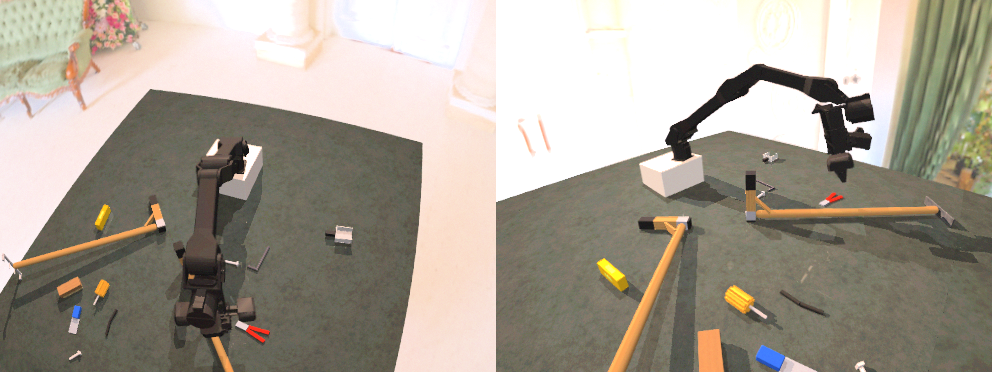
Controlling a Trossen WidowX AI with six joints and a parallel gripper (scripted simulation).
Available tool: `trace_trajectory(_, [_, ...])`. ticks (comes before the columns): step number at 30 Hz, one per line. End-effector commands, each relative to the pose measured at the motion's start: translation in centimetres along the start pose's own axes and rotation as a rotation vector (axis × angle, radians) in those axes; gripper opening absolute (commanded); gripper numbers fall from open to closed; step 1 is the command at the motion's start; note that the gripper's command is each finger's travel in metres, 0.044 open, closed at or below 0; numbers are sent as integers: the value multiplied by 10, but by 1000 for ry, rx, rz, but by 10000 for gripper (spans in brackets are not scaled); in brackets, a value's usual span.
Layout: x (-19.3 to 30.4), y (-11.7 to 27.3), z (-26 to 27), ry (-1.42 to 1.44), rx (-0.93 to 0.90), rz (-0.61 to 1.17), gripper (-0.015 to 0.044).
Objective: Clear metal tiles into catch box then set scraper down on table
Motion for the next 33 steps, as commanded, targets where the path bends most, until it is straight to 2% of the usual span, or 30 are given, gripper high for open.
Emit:
trace_trajectory(1, [-2,8,1,-5,1,-11,0])
trace_trajectory(20, [5,61,36,-88,-5,-121,0])
trace_trajectory(33, [7,42,36,-89,-6,-122,0])
Point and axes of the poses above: the point midway between the two fingers, 35 mm back from their tips, its own y axis back along the fingers, its own z axis across the jaws, x = y × z, the point moved 7 cm from there along y, back along the fingers, and after that the axes turned 9 degrees about -y, right-handed, at the moved point
